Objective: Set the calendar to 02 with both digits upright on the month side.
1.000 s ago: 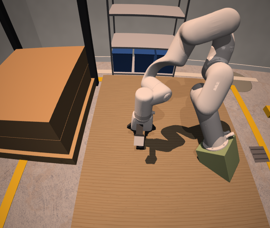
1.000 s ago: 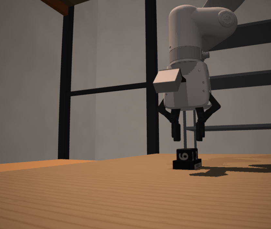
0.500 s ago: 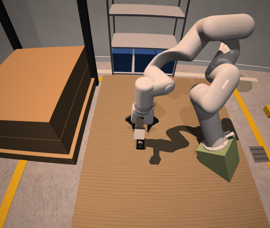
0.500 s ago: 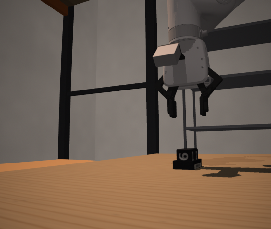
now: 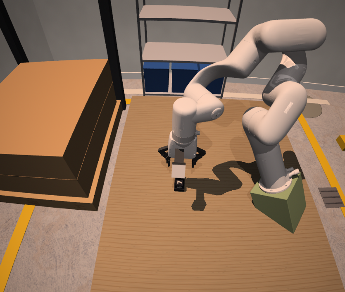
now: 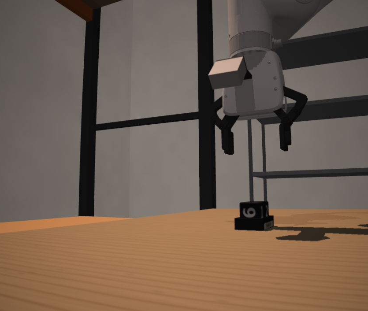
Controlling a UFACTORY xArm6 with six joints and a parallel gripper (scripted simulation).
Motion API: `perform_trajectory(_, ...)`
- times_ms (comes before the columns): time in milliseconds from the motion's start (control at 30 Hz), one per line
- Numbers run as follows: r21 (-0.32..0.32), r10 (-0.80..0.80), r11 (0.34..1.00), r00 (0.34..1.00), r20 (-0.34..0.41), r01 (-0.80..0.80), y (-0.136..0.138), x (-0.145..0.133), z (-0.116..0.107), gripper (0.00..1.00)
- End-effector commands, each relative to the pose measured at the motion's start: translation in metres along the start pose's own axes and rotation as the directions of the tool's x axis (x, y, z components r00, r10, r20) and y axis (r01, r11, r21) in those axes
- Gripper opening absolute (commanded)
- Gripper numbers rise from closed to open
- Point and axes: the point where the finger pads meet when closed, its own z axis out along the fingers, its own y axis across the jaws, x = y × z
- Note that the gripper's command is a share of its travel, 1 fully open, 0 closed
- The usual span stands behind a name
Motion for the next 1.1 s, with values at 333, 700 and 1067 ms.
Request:
perform_trajectory(333,-0.003,-0.031,1.0,1.0,-0.001,0.031,0.0012,0.0002,-0.0007,1.0)
perform_trajectory(700,-0.003,-0.295,0.956,0.956,0.0,0.295,0.0012,0.0029,0.0003,1.0)
perform_trajectory(1067,-0.002,-0.594,0.804,0.804,0.001,0.594,0.0013,0.0063,0.0015,1.0)
